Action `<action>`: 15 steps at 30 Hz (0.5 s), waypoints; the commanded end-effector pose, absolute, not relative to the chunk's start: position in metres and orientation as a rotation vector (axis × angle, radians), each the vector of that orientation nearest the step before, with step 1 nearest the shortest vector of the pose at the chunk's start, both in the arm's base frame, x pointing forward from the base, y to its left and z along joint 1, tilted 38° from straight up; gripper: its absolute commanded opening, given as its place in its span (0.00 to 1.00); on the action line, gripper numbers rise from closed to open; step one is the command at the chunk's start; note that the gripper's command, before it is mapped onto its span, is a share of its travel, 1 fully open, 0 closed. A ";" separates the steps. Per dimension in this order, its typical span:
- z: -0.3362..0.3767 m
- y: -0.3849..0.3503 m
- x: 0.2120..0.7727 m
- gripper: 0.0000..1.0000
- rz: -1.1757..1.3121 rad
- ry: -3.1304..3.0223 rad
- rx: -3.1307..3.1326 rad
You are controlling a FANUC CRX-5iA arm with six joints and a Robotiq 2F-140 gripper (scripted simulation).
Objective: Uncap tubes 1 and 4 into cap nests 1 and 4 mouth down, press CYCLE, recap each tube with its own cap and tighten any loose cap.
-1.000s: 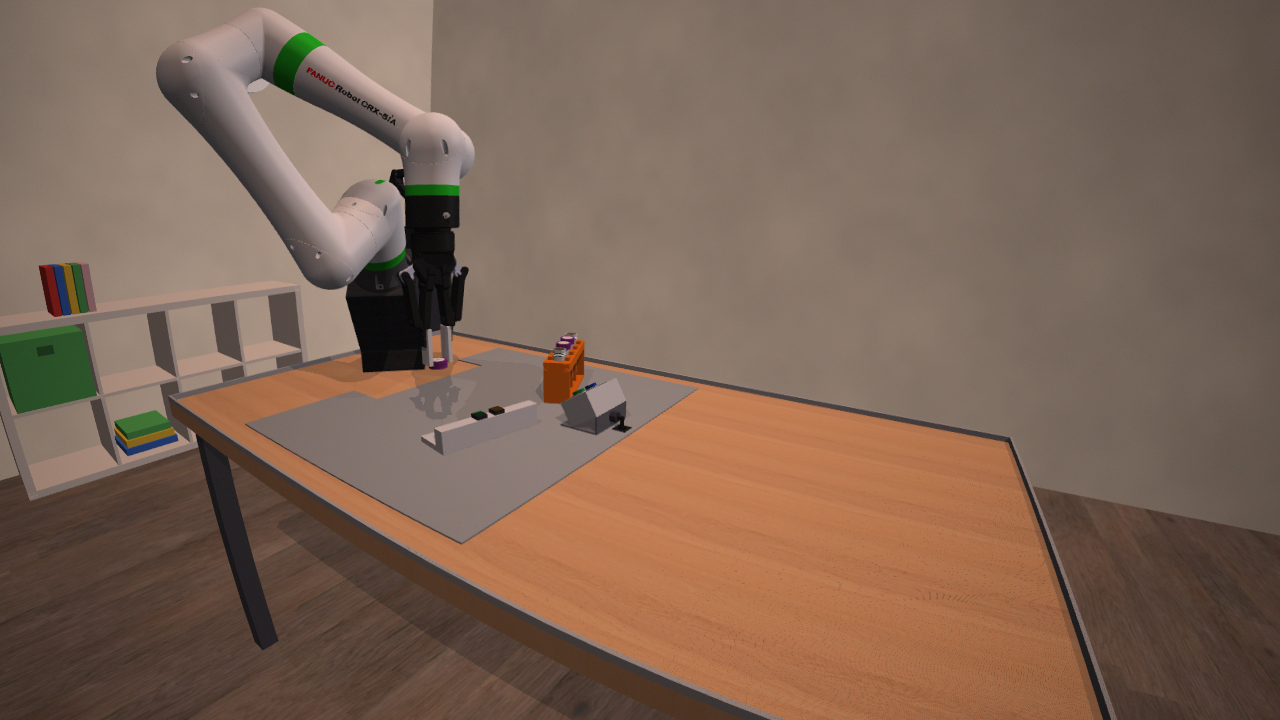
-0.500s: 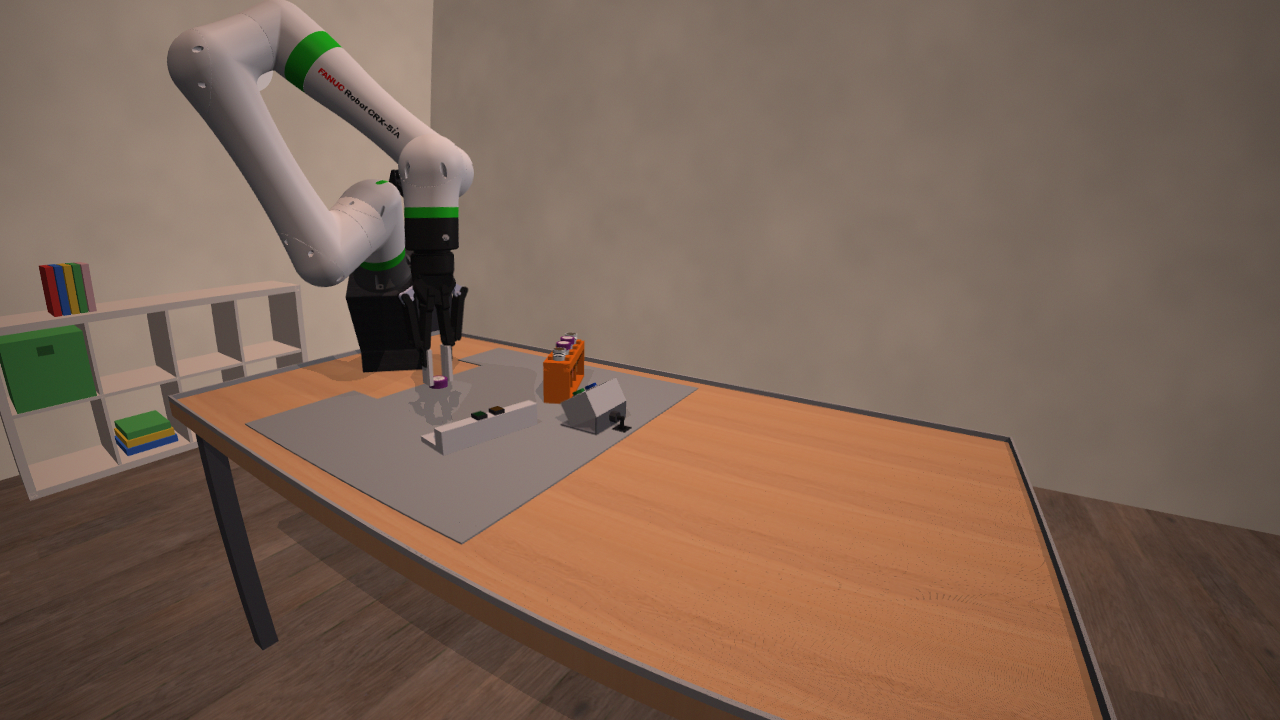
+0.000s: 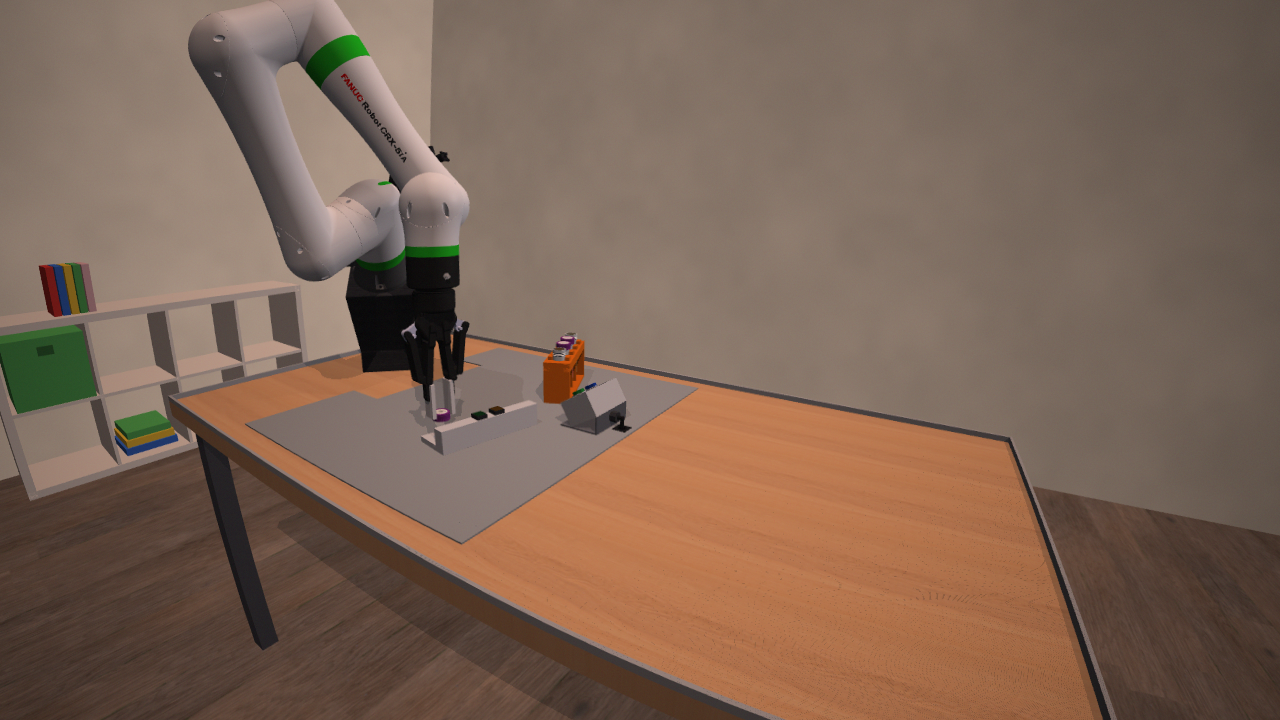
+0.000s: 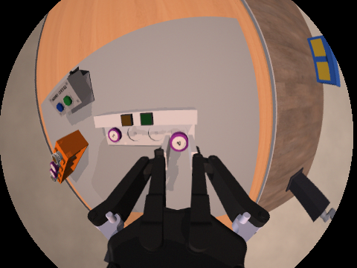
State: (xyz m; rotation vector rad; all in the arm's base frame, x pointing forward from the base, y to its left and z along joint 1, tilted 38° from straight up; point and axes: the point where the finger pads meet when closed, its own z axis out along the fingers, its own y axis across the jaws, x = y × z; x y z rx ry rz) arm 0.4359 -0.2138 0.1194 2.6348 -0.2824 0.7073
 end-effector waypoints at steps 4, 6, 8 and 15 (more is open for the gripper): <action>0.100 -0.227 0.451 0.00 0.715 -0.283 2.629; 0.100 -0.227 0.451 0.00 0.715 -0.283 2.629; 0.100 -0.227 0.451 0.00 0.715 -0.283 2.629; 0.100 -0.227 0.451 0.00 0.715 -0.283 2.629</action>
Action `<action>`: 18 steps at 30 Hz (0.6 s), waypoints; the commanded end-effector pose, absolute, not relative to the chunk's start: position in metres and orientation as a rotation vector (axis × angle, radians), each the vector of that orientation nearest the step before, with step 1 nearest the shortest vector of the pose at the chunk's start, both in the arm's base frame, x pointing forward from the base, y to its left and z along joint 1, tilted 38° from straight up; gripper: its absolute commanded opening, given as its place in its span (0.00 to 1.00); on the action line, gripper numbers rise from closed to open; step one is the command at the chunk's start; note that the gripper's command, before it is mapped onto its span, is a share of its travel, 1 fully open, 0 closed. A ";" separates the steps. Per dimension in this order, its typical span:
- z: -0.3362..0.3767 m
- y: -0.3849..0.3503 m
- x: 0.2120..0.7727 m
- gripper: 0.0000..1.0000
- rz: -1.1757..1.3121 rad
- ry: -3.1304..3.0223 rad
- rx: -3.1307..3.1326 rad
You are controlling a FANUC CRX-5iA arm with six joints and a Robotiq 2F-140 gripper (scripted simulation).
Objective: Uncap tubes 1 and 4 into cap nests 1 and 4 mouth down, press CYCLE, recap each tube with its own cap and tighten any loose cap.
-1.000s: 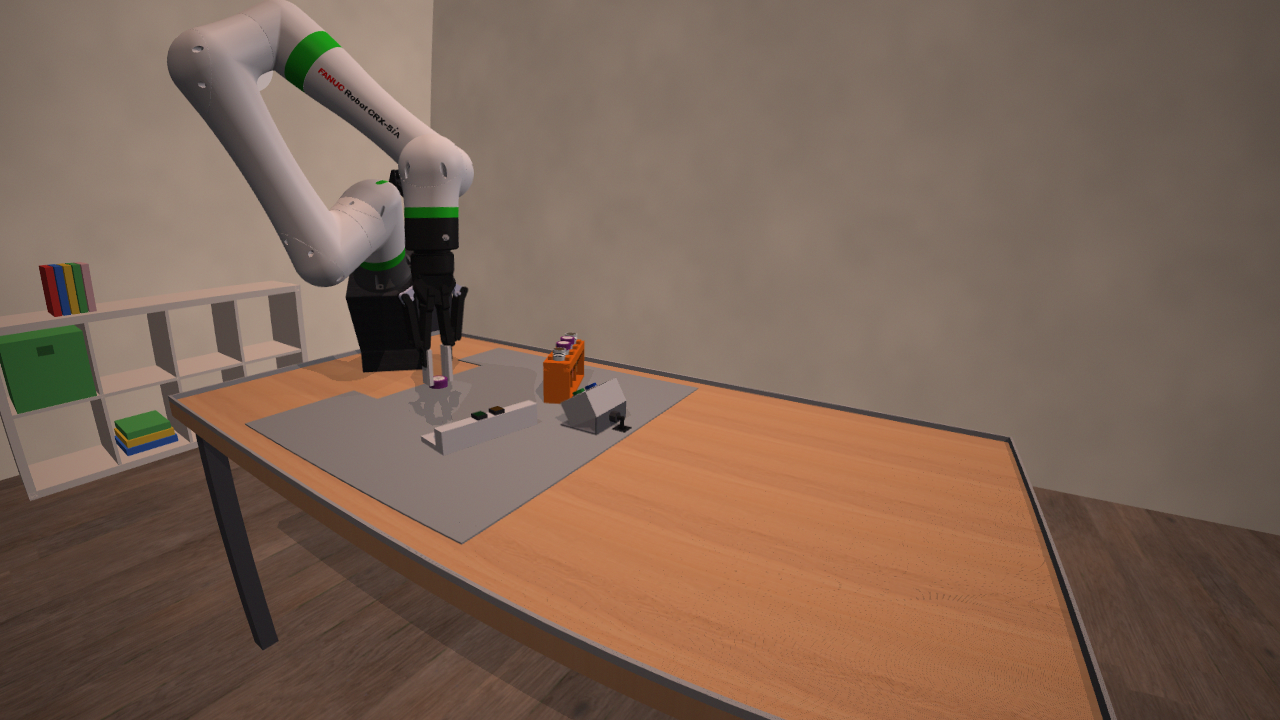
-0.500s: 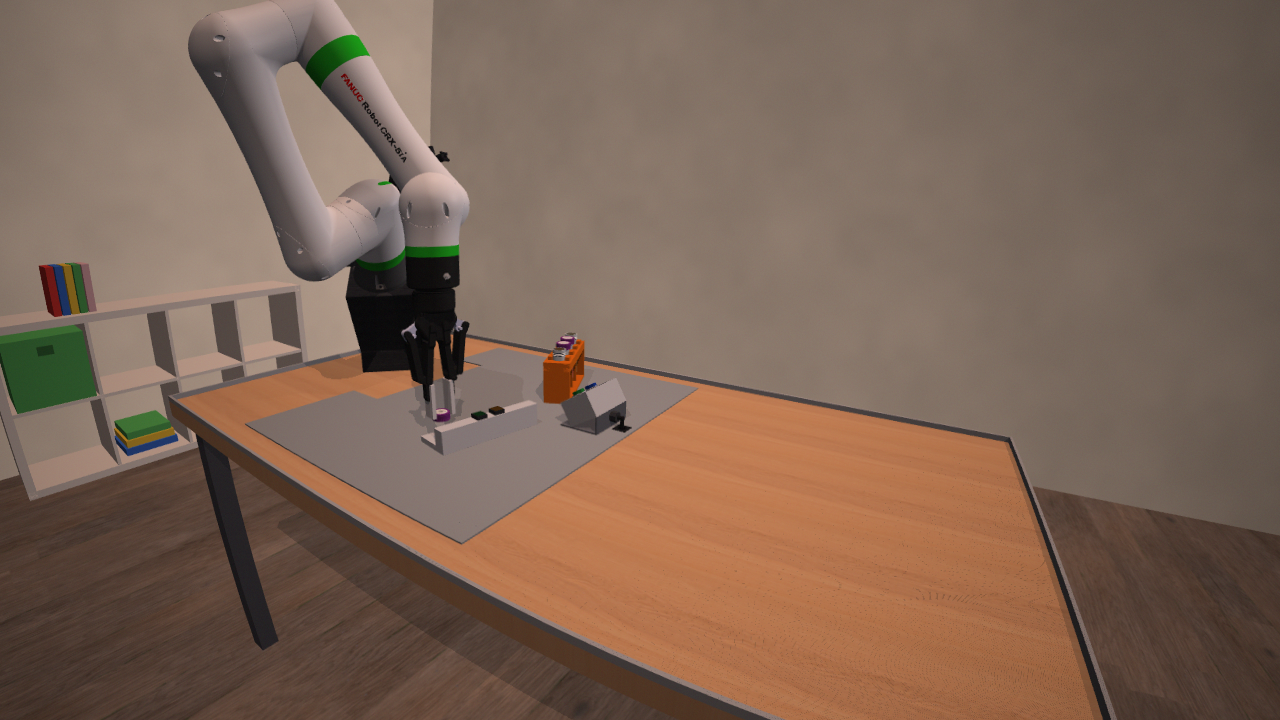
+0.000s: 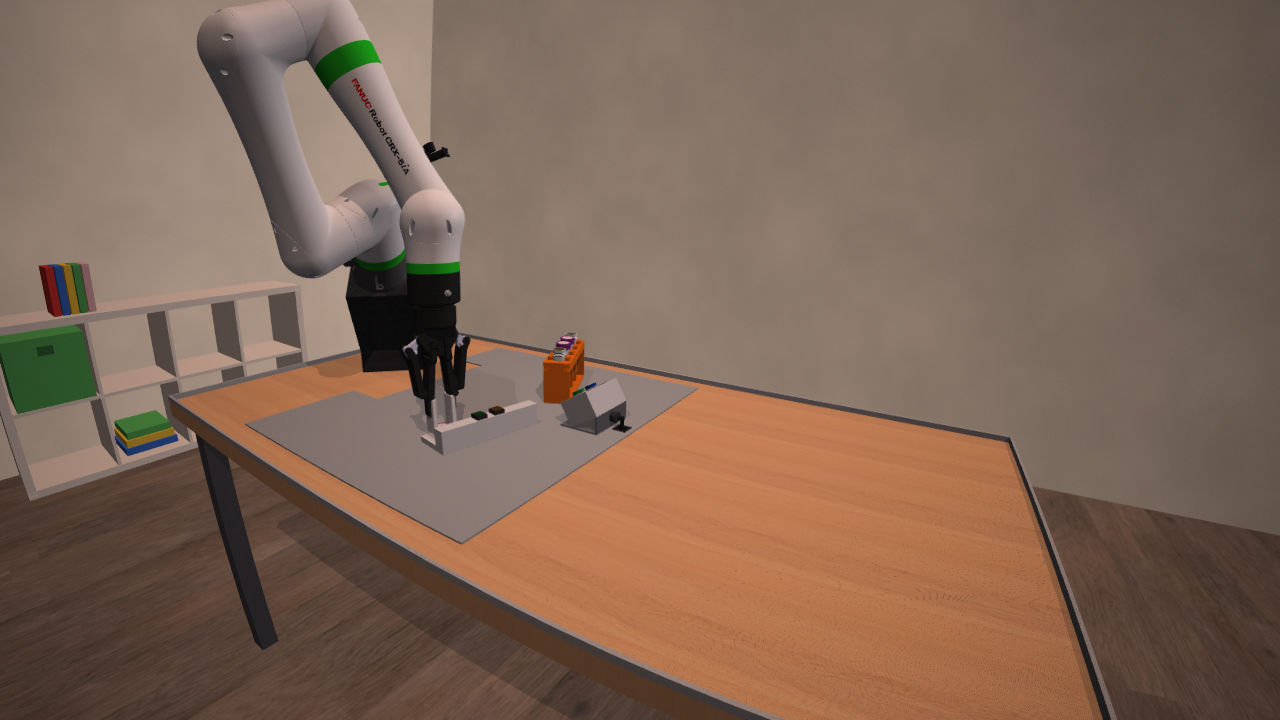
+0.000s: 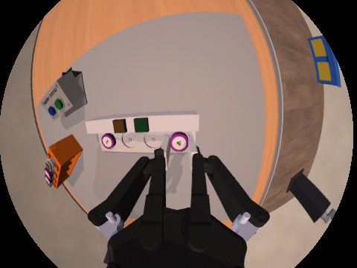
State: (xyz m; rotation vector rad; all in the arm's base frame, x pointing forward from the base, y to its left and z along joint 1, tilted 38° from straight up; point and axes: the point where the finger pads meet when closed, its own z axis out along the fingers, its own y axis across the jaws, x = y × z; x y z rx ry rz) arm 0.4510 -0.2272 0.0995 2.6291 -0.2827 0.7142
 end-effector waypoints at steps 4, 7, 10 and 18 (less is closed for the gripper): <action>0.100 -0.227 0.451 0.00 0.715 -0.283 2.629; 0.099 -0.227 0.451 0.00 0.715 -0.283 2.629; 0.099 -0.227 0.451 0.00 0.715 -0.283 2.629; 0.099 -0.227 0.450 0.00 0.715 -0.283 2.629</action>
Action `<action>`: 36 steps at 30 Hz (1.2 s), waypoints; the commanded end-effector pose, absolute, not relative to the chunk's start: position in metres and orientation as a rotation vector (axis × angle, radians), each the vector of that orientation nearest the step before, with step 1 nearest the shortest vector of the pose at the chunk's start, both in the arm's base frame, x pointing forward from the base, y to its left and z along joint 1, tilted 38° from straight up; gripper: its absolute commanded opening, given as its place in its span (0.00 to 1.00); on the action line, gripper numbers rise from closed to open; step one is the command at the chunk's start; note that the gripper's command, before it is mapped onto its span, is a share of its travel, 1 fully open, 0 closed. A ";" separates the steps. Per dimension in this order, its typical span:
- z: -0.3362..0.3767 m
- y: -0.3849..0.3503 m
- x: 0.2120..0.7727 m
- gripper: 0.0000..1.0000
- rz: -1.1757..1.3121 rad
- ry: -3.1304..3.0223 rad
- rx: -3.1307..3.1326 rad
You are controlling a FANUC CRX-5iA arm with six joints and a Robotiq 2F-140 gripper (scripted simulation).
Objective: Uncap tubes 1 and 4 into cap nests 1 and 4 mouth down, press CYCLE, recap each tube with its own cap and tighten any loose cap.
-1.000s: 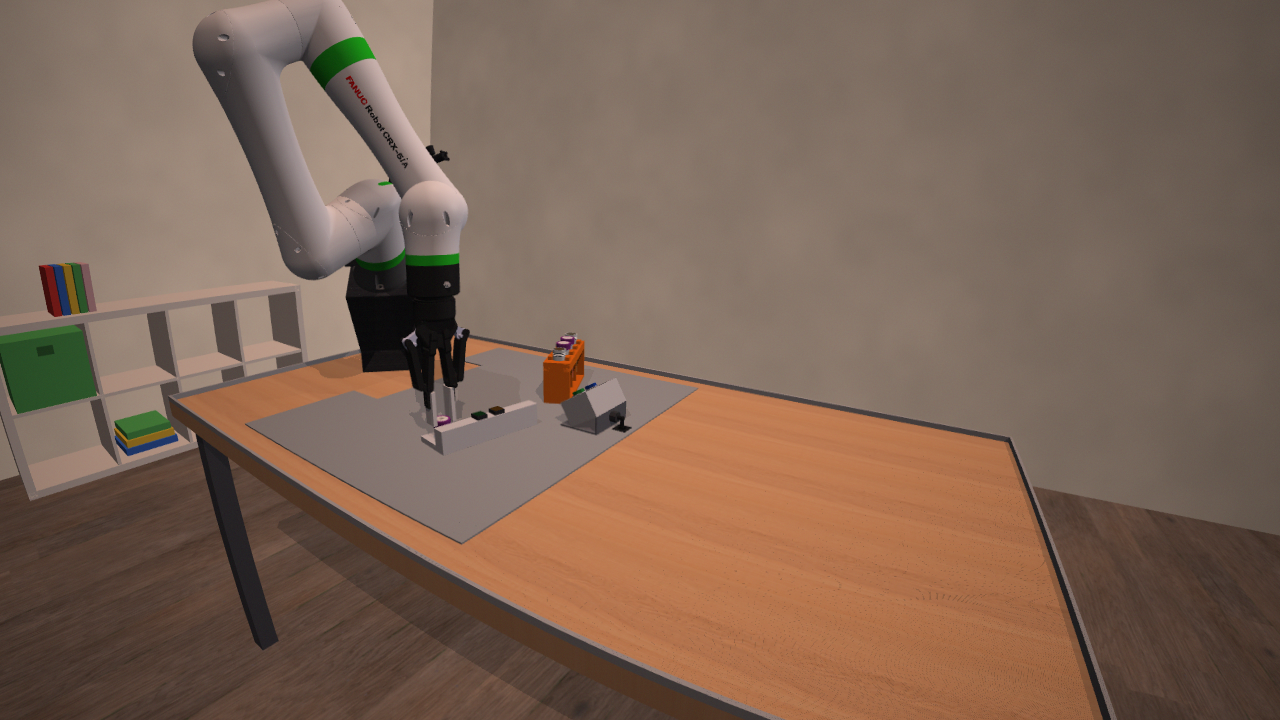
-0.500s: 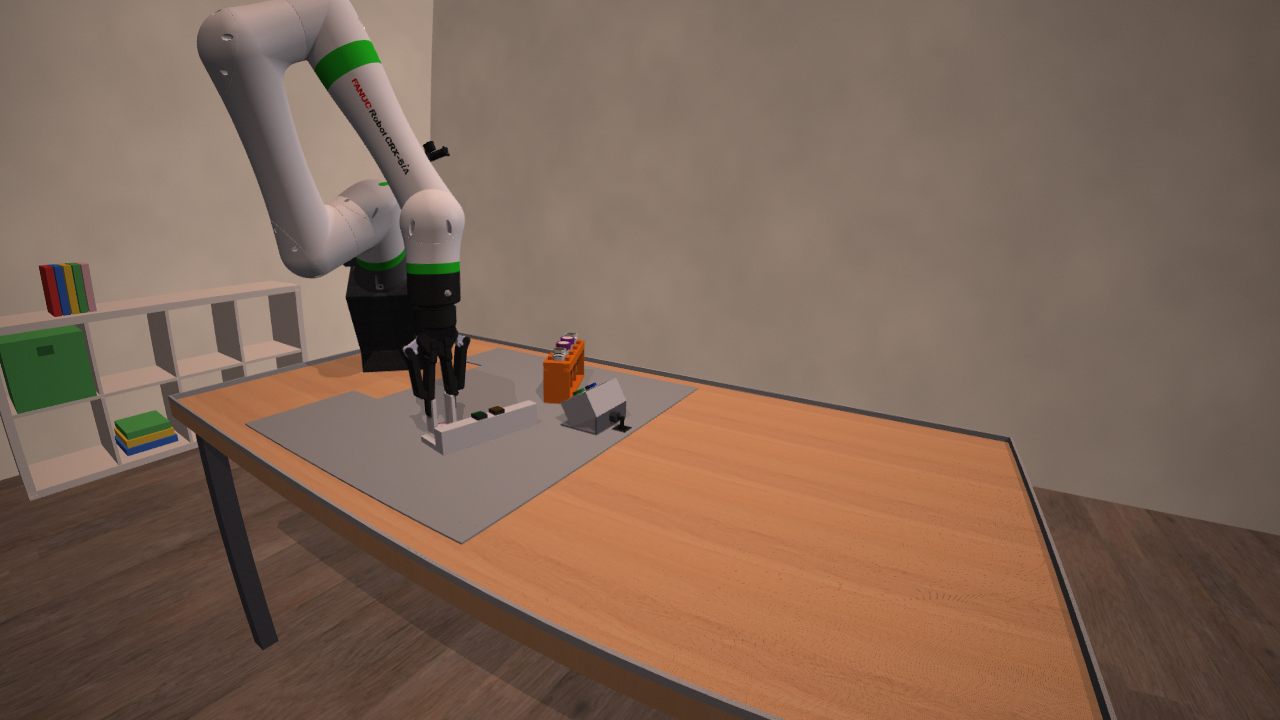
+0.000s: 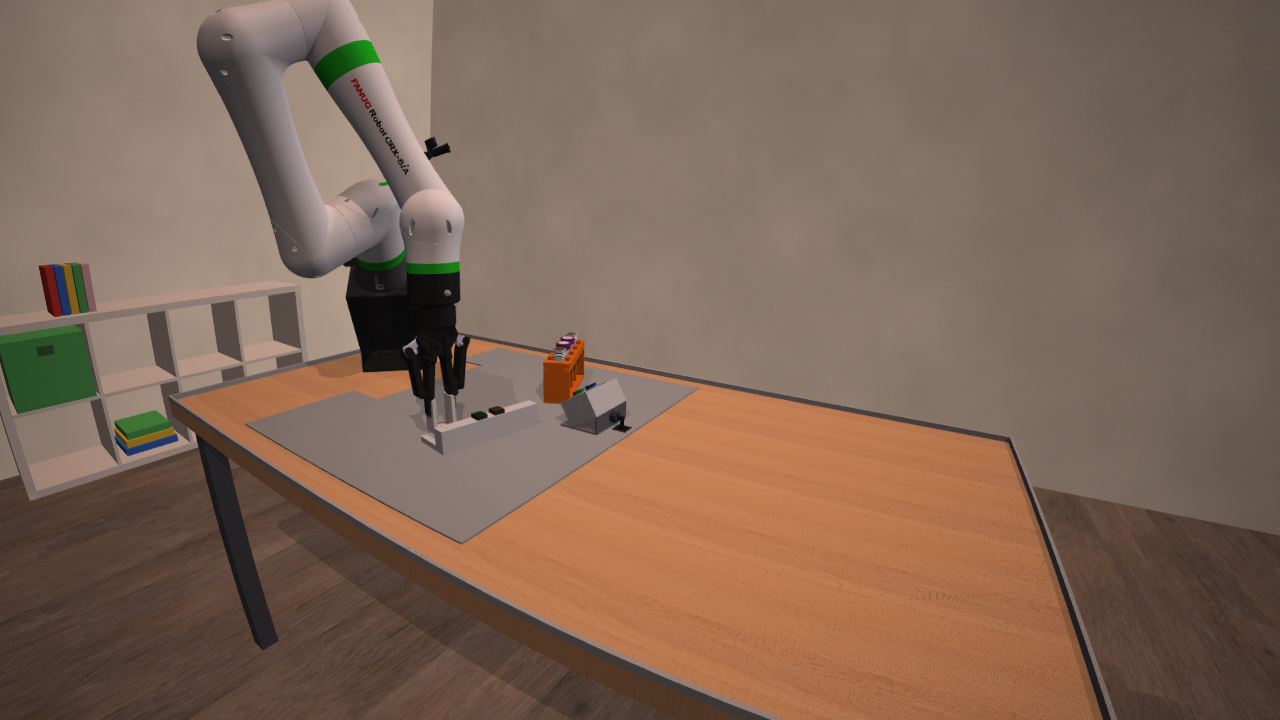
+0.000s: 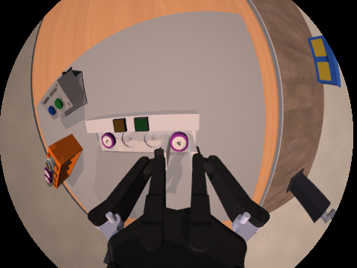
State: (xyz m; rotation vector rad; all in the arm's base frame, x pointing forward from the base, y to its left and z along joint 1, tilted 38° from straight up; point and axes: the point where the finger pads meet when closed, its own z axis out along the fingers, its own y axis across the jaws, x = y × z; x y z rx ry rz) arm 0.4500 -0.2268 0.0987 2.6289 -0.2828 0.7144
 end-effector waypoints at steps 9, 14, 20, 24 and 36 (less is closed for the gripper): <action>0.096 -0.228 0.451 0.00 0.715 -0.283 2.629; 0.094 -0.229 0.452 0.00 0.715 -0.283 2.629; 0.092 -0.230 0.454 0.00 0.715 -0.283 2.629; 0.091 -0.231 0.454 0.00 0.715 -0.283 2.629; 0.091 -0.231 0.454 0.29 0.715 -0.283 2.629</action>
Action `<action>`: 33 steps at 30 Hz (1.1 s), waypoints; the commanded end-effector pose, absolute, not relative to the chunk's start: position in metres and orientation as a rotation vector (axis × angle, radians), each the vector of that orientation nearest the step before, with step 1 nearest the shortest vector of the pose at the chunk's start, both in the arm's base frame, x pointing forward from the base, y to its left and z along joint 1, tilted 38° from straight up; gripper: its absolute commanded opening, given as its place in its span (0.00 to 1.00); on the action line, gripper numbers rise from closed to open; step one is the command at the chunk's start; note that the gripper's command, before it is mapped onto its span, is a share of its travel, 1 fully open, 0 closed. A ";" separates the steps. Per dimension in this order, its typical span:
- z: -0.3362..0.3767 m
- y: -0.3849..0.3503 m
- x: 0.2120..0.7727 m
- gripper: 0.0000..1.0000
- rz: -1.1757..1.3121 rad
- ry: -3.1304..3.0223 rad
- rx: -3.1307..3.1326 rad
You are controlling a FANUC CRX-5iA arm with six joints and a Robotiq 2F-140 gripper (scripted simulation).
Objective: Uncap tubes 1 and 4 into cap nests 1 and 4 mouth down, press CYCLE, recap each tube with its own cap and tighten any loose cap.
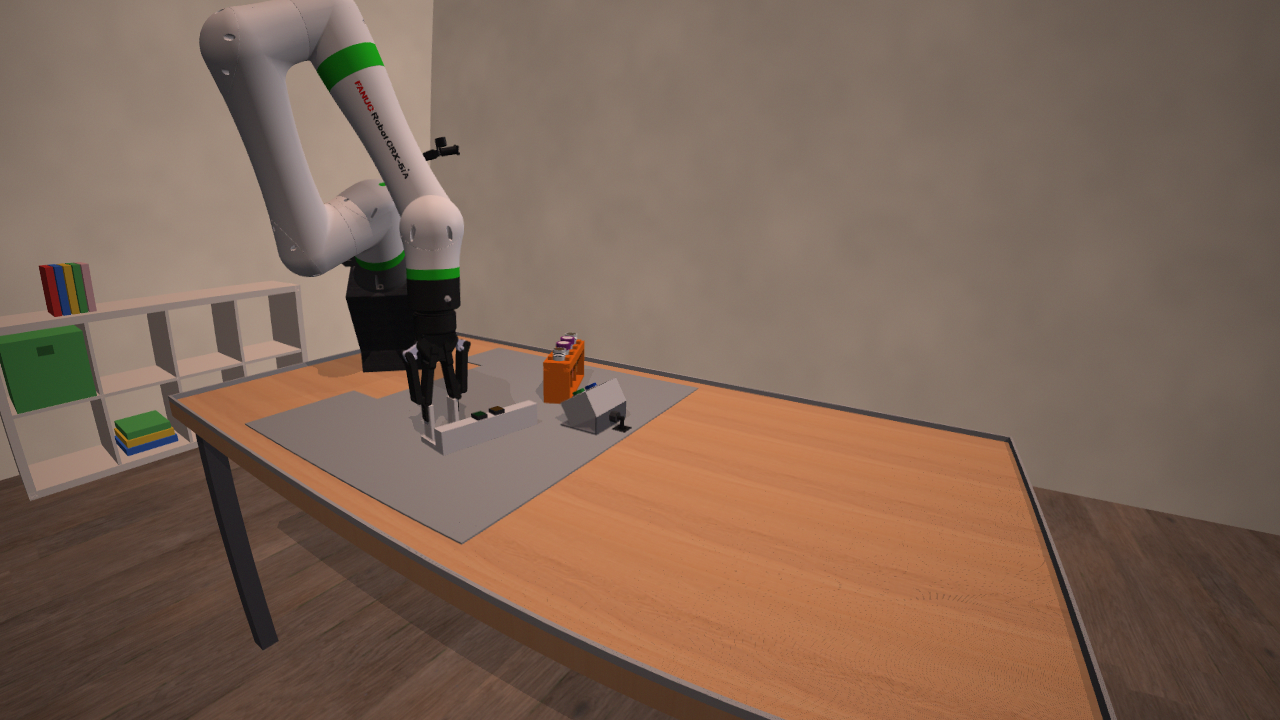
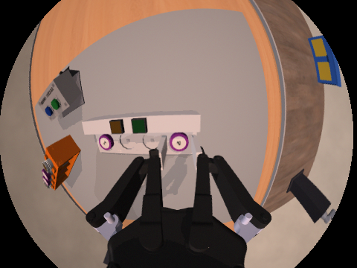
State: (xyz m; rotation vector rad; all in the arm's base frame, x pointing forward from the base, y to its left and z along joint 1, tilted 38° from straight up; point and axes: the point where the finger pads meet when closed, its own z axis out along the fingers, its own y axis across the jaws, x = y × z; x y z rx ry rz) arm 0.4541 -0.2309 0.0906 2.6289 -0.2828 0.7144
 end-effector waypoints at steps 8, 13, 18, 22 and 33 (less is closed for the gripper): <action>0.091 -0.231 0.454 0.29 0.715 -0.283 2.629; 0.110 -0.220 0.443 0.29 0.715 -0.283 2.629; 0.130 -0.209 0.432 0.29 0.715 -0.283 2.629; 0.146 -0.201 0.423 0.29 0.715 -0.283 2.629; 0.181 -0.182 0.404 0.29 0.715 -0.283 2.629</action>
